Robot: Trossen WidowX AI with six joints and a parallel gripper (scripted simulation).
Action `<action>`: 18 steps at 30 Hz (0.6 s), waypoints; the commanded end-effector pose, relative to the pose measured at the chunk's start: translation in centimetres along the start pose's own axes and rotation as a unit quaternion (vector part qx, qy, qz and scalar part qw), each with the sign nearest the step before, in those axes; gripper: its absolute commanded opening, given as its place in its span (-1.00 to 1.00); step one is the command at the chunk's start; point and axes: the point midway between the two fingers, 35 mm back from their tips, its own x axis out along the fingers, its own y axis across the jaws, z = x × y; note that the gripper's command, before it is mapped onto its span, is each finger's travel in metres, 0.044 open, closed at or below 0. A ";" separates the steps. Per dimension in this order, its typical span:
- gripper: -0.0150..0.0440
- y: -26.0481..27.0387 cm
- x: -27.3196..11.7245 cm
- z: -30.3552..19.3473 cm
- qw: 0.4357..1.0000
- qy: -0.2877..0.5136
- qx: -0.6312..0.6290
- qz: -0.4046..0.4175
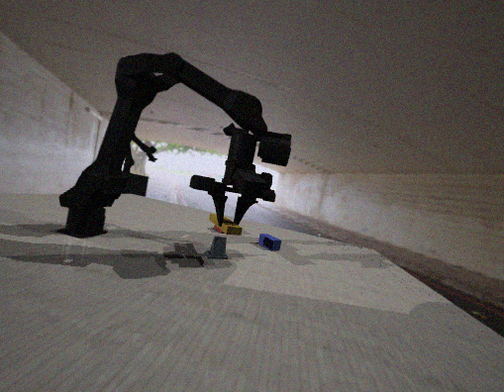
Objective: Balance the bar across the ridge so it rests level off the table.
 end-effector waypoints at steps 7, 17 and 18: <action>-0.49 -0.2 1.6 -0.1 1.000 0.000 0.002 -0.002; -0.49 -0.2 1.8 -0.1 1.000 0.000 0.002 -0.002; -0.49 -0.2 1.8 -0.1 1.000 0.000 0.002 -0.002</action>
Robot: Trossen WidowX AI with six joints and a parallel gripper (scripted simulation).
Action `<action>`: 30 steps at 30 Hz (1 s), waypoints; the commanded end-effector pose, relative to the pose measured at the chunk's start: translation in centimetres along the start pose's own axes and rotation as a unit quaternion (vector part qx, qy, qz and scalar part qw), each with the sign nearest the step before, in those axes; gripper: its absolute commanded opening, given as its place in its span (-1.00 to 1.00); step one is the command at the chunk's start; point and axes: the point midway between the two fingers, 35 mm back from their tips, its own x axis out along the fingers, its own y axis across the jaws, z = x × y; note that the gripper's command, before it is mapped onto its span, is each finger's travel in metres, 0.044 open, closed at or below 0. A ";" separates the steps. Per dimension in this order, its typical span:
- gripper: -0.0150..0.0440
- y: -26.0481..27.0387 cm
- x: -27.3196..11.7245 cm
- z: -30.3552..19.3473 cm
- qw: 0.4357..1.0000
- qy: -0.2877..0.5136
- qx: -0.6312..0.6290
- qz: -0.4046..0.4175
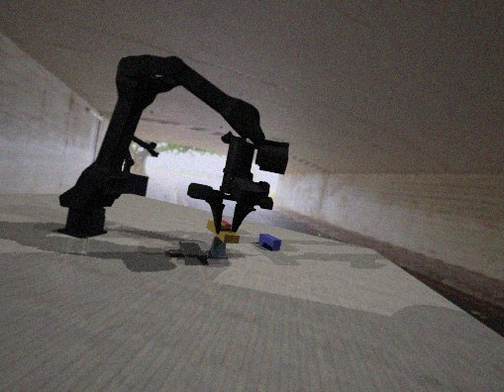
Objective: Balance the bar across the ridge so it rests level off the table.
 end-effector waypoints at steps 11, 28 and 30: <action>-0.49 0.0 0.1 0.0 1.000 -0.001 0.001 0.000; -0.49 0.0 0.2 0.0 1.000 -0.001 0.001 0.000; -0.49 0.0 0.2 0.0 1.000 -0.001 0.001 0.000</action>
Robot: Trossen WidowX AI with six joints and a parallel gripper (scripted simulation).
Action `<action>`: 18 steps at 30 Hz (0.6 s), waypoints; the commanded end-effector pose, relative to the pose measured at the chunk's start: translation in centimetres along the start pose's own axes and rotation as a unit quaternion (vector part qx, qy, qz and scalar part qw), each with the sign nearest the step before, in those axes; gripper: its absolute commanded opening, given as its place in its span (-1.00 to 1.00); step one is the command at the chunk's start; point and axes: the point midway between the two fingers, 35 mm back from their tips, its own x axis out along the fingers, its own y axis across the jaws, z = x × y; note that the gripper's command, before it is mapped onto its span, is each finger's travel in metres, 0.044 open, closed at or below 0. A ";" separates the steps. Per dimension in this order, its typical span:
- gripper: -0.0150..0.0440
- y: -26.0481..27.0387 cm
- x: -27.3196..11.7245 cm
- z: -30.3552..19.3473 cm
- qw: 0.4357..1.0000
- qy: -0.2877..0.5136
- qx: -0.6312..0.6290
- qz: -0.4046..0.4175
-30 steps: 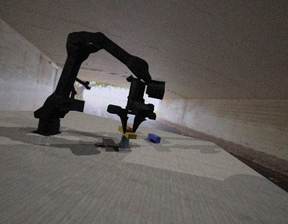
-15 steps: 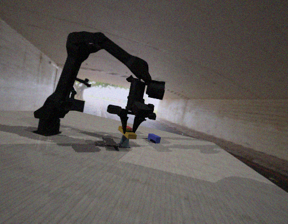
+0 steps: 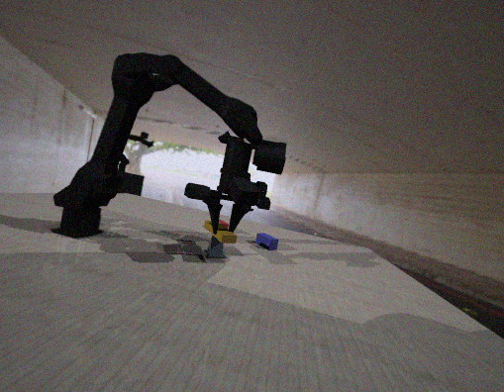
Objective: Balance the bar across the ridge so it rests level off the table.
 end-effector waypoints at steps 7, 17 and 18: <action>-0.49 0.0 0.1 0.0 1.000 -0.001 0.001 0.000; -0.49 0.0 0.2 0.0 1.000 -0.001 0.001 0.000; -0.49 0.0 0.2 0.0 1.000 -0.001 0.001 0.000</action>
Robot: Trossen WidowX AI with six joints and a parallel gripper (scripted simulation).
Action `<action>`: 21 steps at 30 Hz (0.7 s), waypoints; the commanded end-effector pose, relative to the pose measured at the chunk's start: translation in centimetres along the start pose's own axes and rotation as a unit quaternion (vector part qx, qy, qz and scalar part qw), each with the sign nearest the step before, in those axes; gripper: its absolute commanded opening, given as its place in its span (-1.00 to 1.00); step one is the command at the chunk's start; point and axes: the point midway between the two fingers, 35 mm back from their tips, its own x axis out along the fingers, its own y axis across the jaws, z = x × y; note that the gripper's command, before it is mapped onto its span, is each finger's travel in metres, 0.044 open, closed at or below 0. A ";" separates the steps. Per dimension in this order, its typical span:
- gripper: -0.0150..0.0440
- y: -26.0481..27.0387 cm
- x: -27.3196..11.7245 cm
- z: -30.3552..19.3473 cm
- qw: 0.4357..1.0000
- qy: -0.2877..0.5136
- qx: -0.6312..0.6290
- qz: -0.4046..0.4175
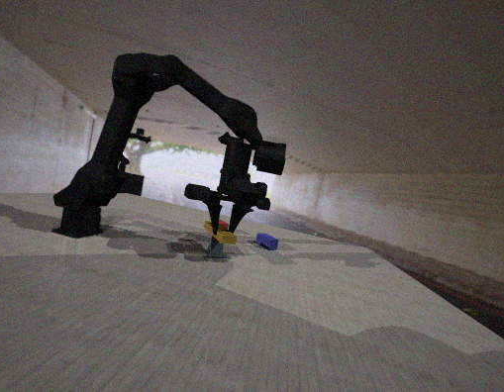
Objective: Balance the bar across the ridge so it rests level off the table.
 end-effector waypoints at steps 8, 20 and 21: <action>-0.49 0.0 0.1 0.0 1.000 -0.001 0.001 0.000; -0.49 0.0 0.2 0.0 1.000 -0.001 0.001 0.000; -0.49 0.0 0.3 0.0 1.000 -0.001 0.001 0.000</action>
